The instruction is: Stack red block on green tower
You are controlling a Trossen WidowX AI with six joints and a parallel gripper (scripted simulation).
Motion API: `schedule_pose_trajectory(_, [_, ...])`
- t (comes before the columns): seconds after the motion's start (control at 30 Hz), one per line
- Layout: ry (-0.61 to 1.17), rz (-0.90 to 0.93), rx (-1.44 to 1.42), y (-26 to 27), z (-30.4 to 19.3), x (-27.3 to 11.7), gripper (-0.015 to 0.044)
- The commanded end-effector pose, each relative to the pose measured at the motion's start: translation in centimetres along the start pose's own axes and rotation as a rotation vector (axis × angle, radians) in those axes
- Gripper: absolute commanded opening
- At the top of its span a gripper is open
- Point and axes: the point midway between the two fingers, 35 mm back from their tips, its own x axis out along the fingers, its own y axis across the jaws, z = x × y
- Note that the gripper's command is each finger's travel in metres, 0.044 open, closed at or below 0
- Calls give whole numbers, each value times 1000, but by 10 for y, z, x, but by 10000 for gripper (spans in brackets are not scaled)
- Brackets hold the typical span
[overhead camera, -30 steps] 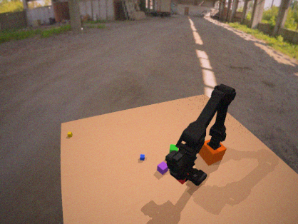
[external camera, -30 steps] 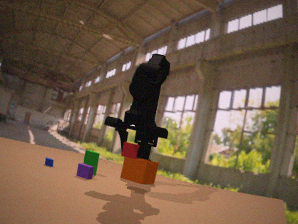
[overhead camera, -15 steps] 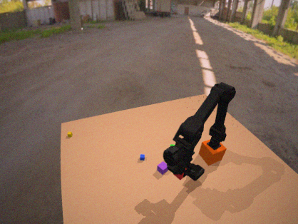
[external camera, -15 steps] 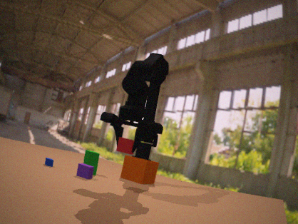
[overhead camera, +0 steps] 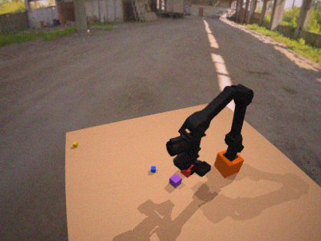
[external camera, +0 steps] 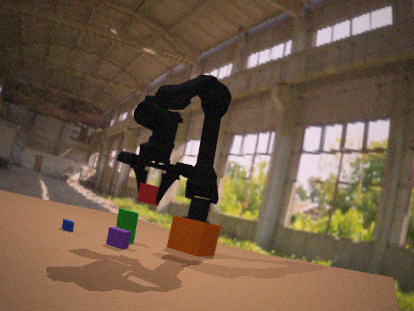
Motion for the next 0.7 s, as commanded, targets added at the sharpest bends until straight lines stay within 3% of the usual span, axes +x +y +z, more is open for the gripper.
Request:
schedule_pose_trajectory(0.0, [-2,-6,-6,-15,-10,-1,0])
schedule_pose_trajectory(0.67, [7,-9,-11,-79,-83,2,0])
